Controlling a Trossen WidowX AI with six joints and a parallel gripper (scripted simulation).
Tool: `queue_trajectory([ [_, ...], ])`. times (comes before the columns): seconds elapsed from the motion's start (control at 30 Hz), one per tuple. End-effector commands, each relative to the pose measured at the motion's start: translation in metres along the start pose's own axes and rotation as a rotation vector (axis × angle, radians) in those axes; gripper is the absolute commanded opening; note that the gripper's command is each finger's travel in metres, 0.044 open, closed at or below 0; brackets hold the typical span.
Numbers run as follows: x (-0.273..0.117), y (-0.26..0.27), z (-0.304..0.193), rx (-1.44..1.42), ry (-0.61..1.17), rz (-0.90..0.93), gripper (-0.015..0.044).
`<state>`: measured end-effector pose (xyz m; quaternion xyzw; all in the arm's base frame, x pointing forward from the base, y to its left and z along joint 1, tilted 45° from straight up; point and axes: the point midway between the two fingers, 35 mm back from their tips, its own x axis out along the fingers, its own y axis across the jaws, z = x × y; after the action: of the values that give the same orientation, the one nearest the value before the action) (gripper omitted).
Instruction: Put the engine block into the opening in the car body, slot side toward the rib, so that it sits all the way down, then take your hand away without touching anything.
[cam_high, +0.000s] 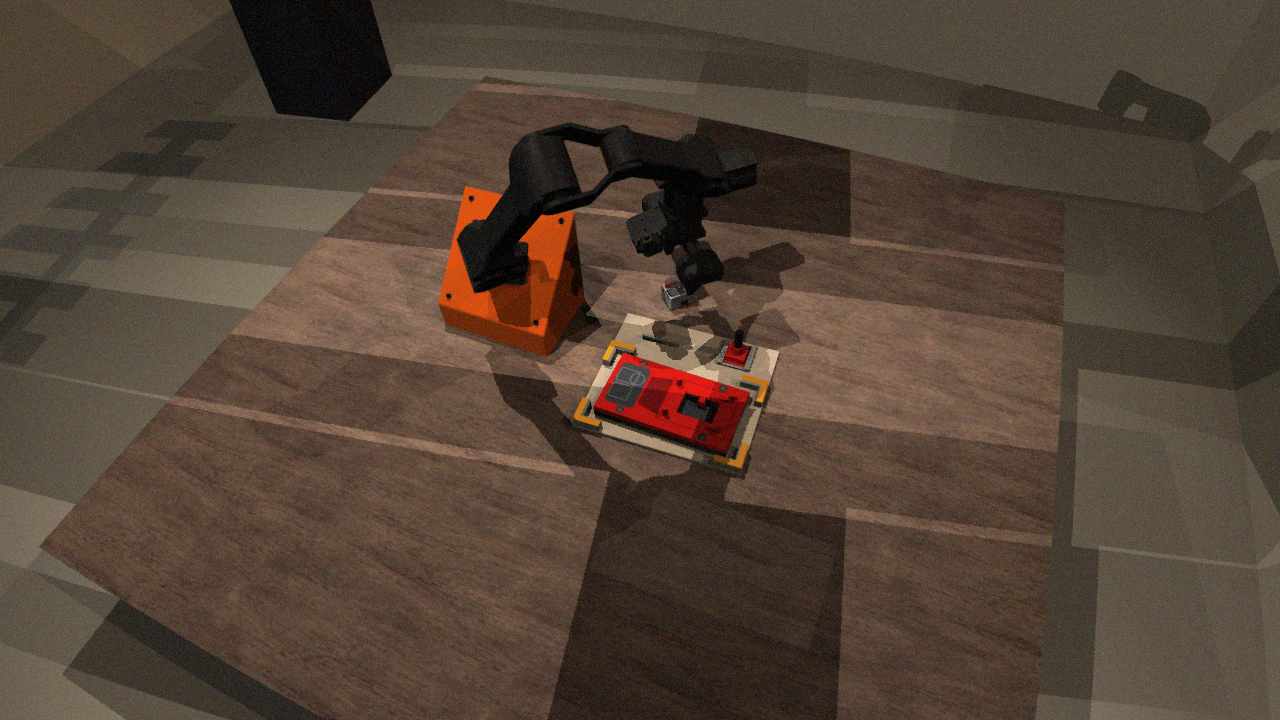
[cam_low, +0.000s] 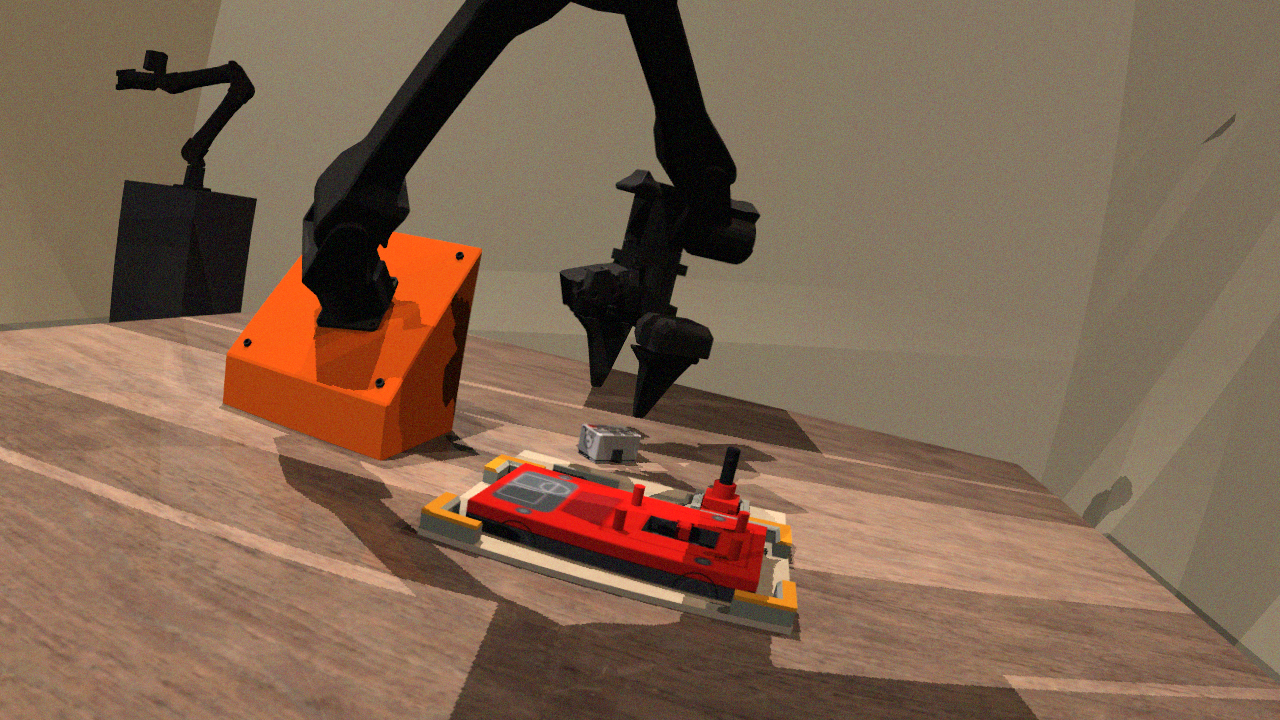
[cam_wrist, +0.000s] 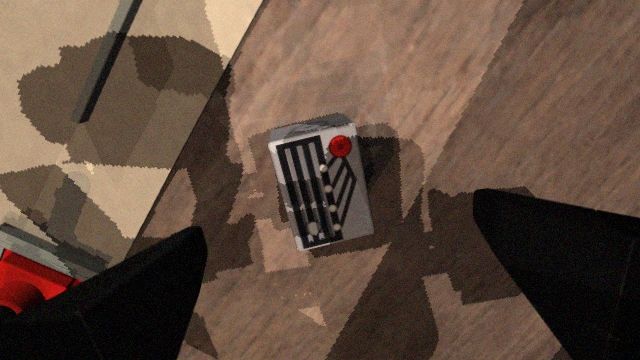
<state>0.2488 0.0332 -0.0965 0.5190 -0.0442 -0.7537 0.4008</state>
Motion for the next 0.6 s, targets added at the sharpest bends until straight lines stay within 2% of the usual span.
queue_trajectory([
  [0.0, -0.001, 0.0, -0.001, -0.064, -0.014, 0.011, 0.044],
  [0.57, 0.019, 0.002, -0.002, -0.04, -0.029, 0.025, 0.044],
])
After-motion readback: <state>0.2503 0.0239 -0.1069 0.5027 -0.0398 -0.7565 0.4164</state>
